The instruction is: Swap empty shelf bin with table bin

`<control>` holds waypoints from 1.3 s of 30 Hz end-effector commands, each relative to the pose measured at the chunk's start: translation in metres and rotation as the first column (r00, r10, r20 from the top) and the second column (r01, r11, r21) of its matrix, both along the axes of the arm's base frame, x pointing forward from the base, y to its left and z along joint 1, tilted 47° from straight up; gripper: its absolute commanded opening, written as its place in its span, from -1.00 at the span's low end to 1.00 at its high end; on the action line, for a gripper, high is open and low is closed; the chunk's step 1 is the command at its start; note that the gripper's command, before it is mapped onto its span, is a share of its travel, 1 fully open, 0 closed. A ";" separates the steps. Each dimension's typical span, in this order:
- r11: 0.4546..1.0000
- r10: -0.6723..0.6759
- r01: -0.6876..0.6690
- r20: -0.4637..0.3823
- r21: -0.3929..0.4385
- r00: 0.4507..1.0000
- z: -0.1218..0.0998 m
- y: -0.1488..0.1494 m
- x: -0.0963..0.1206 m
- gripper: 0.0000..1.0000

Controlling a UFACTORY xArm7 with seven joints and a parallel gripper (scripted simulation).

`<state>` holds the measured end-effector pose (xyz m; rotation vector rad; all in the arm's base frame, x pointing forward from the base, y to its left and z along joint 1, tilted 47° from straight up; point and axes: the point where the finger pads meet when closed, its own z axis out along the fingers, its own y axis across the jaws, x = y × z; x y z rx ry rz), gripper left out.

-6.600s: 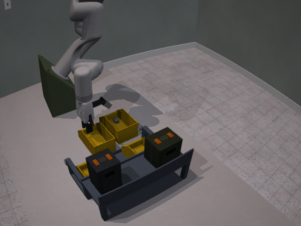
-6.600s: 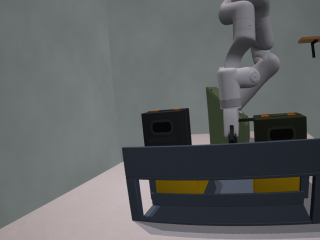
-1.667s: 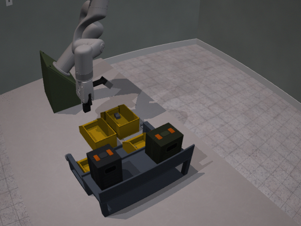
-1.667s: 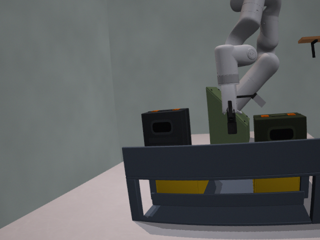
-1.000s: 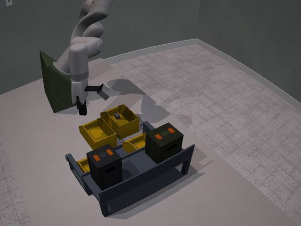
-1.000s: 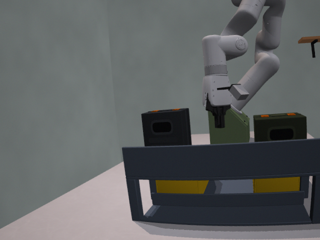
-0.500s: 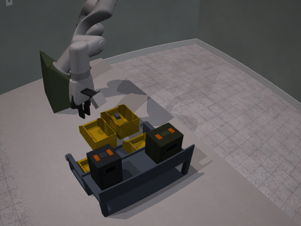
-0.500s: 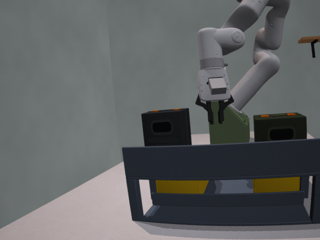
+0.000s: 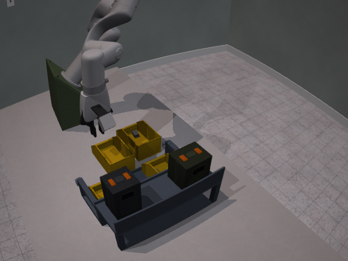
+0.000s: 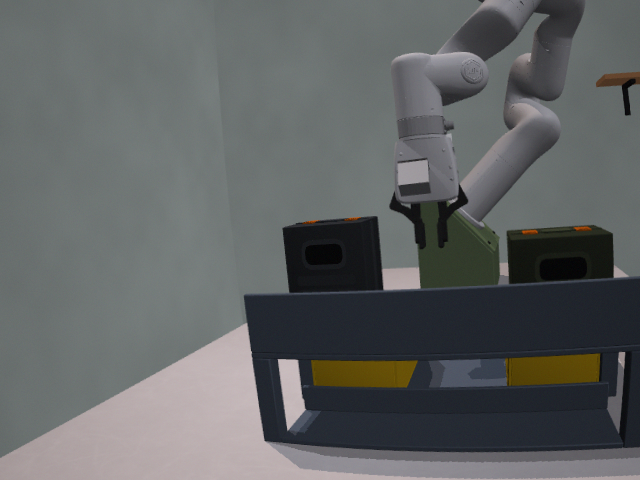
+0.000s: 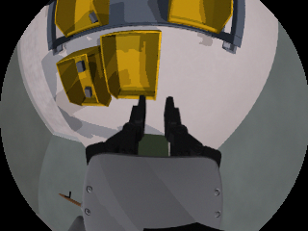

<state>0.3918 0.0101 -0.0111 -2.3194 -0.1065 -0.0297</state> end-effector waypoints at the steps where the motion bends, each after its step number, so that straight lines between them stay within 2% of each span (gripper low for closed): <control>1: 1.000 -0.003 0.003 -0.004 -0.002 1.000 0.000 -0.002 0.001 -0.49; 25: 1.000 -0.003 0.003 -0.004 -0.002 1.000 -0.001 -0.001 0.001 -0.49; 39: 1.000 -0.003 0.003 -0.004 -0.001 1.000 -0.012 0.011 0.001 -0.49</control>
